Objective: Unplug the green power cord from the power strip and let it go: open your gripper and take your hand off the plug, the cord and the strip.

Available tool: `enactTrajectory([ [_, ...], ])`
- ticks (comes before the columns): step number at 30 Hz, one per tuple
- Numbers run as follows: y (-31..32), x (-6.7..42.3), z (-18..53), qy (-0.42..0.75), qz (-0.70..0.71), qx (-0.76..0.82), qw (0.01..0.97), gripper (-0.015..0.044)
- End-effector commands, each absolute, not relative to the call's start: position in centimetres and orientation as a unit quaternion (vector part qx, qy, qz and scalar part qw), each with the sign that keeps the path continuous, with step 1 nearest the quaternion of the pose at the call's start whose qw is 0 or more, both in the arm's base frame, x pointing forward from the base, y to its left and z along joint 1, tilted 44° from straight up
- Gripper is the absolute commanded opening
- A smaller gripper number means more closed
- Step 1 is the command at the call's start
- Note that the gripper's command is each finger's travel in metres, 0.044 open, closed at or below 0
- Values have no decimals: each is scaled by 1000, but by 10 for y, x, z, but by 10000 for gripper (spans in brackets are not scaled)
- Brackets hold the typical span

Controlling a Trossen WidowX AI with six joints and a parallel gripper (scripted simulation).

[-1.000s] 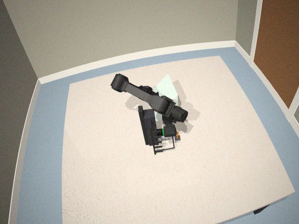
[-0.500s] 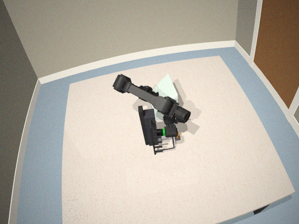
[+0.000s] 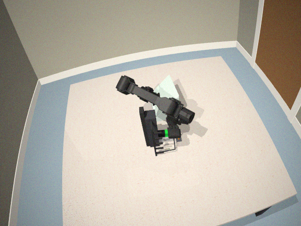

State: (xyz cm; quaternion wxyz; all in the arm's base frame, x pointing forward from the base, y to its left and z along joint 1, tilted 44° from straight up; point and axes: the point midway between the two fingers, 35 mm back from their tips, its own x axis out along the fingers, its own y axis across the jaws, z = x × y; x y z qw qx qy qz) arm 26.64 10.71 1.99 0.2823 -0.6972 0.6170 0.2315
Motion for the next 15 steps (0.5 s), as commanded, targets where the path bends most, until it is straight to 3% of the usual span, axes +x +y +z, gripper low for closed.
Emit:
enactTrajectory([
  [1, 149, 266, 0, 595, 262, -691, 314, 0],
  [3, 151, 265, -2, 595, 262, -691, 314, 0],
  [15, 137, 266, 3, 596, 261, -692, 313, 315],
])
